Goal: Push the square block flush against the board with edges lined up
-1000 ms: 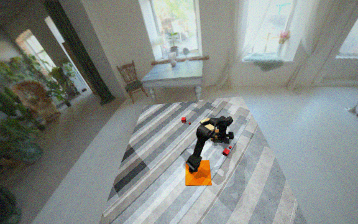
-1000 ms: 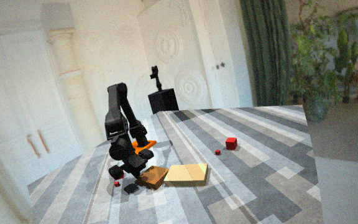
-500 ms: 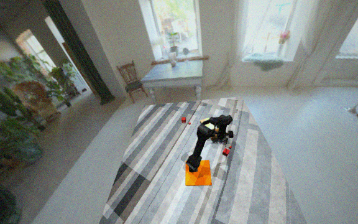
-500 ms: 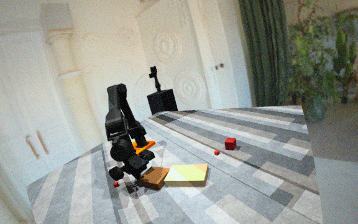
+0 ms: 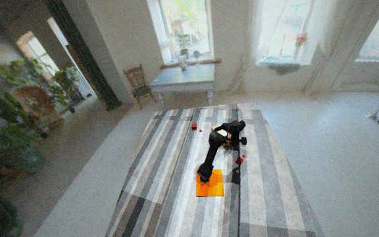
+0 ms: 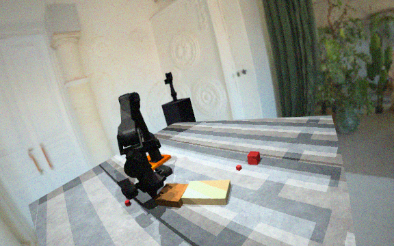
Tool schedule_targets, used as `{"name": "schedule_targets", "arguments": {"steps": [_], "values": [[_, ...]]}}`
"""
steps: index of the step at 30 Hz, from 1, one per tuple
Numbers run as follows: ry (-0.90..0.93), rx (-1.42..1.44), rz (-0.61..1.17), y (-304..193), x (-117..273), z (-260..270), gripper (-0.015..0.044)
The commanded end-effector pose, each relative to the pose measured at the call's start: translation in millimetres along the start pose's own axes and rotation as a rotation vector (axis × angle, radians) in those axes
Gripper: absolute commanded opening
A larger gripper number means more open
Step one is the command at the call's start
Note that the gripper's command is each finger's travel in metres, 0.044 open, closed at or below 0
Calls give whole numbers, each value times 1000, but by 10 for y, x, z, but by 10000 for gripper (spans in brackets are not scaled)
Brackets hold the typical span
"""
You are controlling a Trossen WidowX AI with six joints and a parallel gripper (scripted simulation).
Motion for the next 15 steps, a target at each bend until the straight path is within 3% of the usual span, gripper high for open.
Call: {"name": "schedule_targets", "arguments": {"steps": [1, 15], "values": [[7, 2, 0, 48, -13, 25, 0], [7, 2, -1, 152, -11, 51, 0]]}}
Point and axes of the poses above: the point midway between the two fingers, 35 mm back from their tips, its own x axis back along the fingers, its own z axis across the jaws, y = z × x, the point moved 4 cm from there along x, back along the fingers, and after that the axes turned 1 degree about x, right-handed, at the moved point
